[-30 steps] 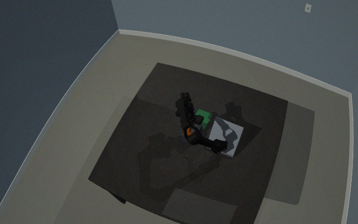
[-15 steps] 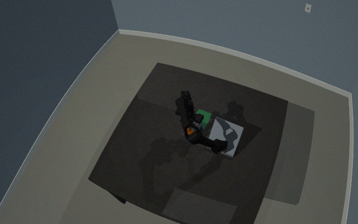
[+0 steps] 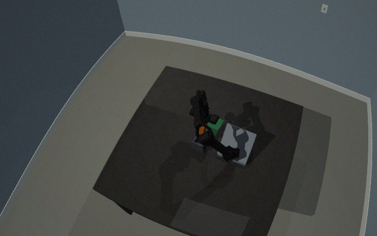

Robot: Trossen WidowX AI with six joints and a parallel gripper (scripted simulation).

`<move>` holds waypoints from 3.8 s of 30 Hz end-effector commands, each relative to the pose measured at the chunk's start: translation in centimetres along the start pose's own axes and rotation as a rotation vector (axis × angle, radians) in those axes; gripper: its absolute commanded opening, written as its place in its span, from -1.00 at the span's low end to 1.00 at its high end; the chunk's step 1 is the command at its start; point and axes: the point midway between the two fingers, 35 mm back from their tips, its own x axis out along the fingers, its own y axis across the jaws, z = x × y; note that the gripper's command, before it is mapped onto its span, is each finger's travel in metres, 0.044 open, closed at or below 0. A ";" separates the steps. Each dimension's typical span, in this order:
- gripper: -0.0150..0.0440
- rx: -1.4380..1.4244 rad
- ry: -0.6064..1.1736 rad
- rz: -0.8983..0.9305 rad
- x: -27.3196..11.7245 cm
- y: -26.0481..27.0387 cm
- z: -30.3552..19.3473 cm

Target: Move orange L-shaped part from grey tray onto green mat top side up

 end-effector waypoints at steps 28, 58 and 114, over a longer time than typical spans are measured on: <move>-0.49 -0.010 0.016 -0.003 -0.2 0.7 -11.4; -0.49 -0.011 0.015 -0.004 4.3 0.6 -11.5; 0.58 -0.018 0.019 -0.001 6.4 0.5 -11.6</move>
